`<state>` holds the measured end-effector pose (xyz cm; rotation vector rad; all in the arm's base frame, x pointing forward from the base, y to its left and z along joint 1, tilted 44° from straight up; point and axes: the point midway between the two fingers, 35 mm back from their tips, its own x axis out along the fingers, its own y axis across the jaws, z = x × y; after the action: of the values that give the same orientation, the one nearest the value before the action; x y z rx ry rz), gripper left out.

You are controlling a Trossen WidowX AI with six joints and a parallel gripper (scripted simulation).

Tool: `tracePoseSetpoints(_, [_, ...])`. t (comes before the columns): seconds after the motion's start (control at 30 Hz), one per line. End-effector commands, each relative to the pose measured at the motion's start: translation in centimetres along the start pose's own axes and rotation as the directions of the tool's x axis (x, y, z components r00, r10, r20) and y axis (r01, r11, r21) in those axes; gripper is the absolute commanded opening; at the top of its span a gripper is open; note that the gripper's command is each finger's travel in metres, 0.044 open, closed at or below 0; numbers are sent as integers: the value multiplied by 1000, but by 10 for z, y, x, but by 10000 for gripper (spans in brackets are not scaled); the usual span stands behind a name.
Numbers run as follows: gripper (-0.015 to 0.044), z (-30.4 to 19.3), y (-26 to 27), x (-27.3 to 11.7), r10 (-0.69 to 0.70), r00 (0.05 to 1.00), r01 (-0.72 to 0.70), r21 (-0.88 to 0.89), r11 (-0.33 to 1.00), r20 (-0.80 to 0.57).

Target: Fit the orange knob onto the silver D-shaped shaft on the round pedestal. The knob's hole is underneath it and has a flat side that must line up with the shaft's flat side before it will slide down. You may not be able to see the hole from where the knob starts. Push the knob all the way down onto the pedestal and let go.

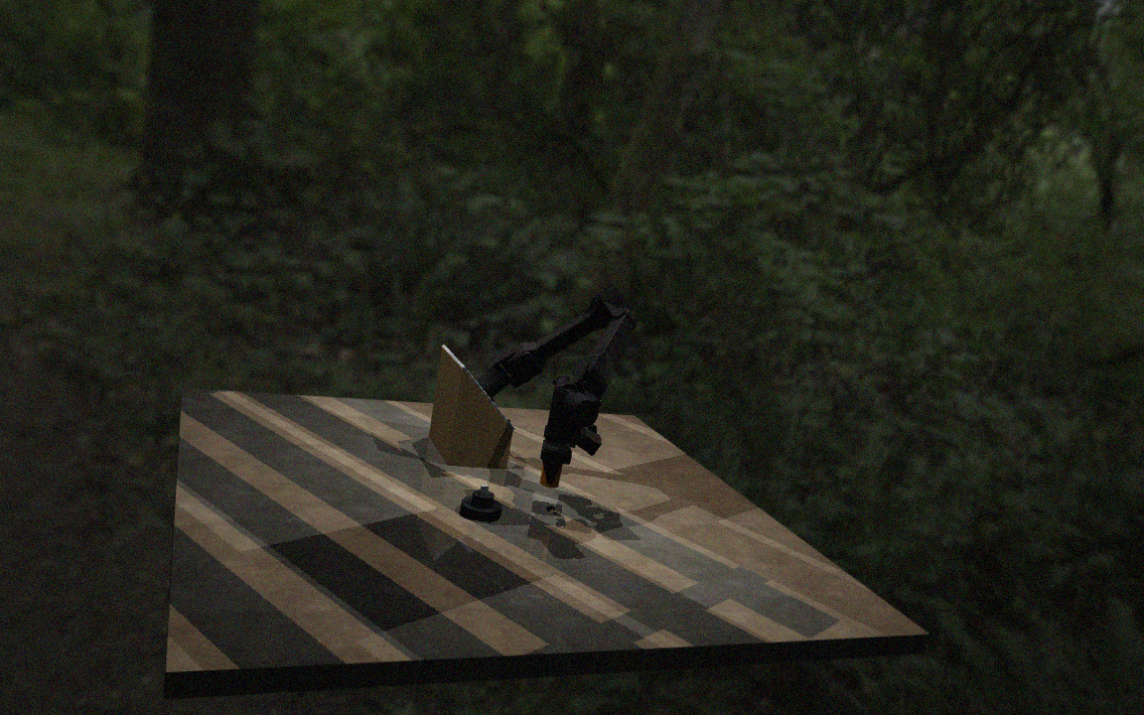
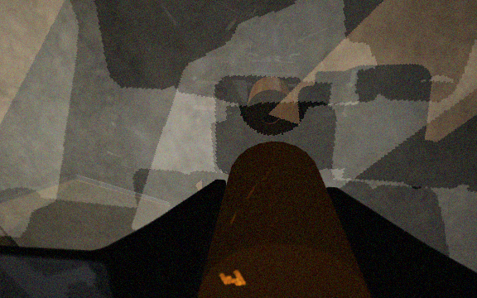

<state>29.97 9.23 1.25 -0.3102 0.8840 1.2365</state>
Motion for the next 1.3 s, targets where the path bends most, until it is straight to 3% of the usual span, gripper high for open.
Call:
tracePoseSetpoints(0.0, [0,1,-4,-17,-11,1000,11,-3,1000,4])
tracePoseSetpoints(0.7, [0,-4,-2,-82,-6,1000,6,-7,1000,14])
tracePoseSetpoints(1.27, [0,-26,-21,-76,-8,1000,8,-7,1000,12])
